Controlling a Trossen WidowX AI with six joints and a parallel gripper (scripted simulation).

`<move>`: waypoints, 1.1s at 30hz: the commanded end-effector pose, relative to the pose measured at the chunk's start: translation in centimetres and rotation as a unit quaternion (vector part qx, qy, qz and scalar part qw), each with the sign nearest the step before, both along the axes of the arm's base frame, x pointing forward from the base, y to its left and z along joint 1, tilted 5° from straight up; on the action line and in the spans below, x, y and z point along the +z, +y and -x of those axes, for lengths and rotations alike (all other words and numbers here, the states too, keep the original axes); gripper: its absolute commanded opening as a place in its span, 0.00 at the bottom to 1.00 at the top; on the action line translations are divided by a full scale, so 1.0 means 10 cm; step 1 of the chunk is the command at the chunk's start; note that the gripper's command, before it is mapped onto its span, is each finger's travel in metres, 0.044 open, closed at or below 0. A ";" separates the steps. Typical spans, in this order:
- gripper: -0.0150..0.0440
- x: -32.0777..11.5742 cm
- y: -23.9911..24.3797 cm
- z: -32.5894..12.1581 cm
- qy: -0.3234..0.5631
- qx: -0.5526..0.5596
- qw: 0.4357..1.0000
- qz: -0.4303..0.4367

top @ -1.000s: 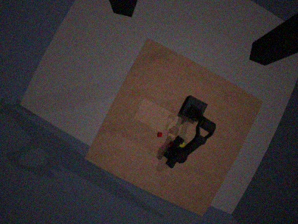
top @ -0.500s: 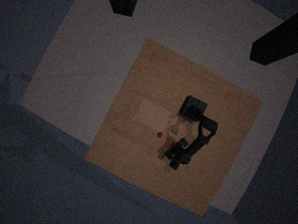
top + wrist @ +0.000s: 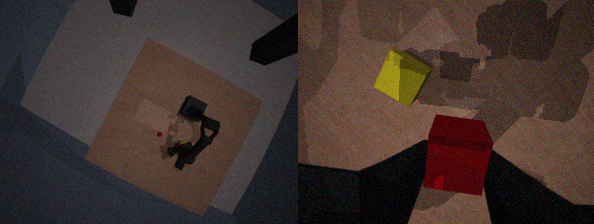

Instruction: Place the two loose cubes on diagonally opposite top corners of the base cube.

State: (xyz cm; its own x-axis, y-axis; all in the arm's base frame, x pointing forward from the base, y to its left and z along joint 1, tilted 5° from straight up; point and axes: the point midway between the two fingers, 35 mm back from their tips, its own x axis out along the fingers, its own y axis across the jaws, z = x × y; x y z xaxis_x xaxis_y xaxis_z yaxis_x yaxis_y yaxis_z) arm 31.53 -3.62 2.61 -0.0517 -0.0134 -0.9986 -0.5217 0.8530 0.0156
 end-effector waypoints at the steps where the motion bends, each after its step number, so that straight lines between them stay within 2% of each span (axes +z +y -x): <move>1: 0.43 -0.03 0.07 0.03 0.001 -0.054 0.999 0.003; 17: 0.43 -0.13 0.38 0.11 -0.002 -0.282 0.959 0.012; 33: 0.43 -0.23 0.68 0.22 -0.001 -0.496 0.868 0.019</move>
